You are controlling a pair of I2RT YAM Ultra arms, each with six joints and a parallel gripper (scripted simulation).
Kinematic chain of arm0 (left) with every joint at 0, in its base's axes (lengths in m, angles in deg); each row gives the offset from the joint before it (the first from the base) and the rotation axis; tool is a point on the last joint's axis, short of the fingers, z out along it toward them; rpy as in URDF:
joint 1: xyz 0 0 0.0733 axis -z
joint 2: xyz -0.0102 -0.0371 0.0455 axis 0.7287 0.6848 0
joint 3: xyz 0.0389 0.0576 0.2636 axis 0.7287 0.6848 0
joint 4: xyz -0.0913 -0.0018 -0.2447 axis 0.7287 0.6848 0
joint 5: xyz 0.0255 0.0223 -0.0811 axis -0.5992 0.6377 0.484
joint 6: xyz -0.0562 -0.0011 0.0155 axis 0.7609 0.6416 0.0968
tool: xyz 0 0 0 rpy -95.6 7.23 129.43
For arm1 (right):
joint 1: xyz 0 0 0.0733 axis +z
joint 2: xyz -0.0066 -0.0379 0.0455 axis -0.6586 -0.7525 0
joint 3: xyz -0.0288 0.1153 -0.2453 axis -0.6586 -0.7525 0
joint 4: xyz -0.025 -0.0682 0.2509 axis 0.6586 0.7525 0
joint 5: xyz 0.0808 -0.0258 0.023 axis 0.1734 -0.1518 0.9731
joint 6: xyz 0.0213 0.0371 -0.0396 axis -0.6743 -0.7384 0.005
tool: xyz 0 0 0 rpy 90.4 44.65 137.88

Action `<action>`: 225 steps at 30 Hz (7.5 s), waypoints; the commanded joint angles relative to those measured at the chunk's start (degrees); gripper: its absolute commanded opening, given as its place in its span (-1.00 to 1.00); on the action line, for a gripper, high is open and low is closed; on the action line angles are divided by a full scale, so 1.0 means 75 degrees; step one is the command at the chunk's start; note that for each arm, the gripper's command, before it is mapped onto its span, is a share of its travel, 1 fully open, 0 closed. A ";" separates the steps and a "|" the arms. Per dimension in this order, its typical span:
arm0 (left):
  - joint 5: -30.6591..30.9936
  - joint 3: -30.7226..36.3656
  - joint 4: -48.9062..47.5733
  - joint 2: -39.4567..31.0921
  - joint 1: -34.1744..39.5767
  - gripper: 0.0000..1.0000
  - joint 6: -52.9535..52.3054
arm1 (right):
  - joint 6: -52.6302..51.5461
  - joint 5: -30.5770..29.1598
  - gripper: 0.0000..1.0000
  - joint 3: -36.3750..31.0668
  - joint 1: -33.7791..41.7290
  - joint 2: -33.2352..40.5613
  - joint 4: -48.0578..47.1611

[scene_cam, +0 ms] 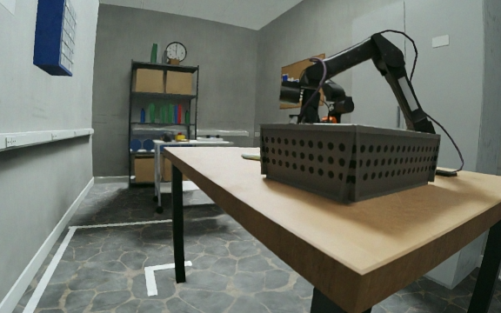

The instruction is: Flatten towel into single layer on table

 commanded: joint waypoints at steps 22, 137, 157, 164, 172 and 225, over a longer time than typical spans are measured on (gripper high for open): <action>-0.0388 -0.5384 0.1279 0.1589 0.0827 -1.00 -0.3484 | 0.4956 0.0448 -1.00 0.1677 -0.4644 0.2979 0.3518; 0.0770 -0.3417 -0.2137 0.0959 0.0390 -1.00 -0.7679 | 0.6379 0.1073 -1.00 0.1200 -0.6953 0.3398 0.2916; 0.0743 0.1533 -0.4639 -0.0752 -0.0133 -1.00 -0.7678 | 0.6345 0.1084 -1.00 -0.1945 -0.3399 0.4097 -0.0484; 0.0746 0.2246 -0.5263 -0.0935 -0.0223 -1.00 -0.7681 | 0.6271 0.1014 -1.00 -0.2512 -0.2914 0.3961 -0.1365; 0.0742 0.3445 -0.6279 -0.1137 -0.0408 -1.00 -0.7676 | 0.6269 0.1047 -1.00 -0.3620 -0.2138 0.3803 -0.3231; 0.0763 -0.0566 -0.2935 -0.0564 0.0194 0.28 -0.7683 | 0.6139 0.0946 0.28 0.0285 -0.4073 0.3670 0.1581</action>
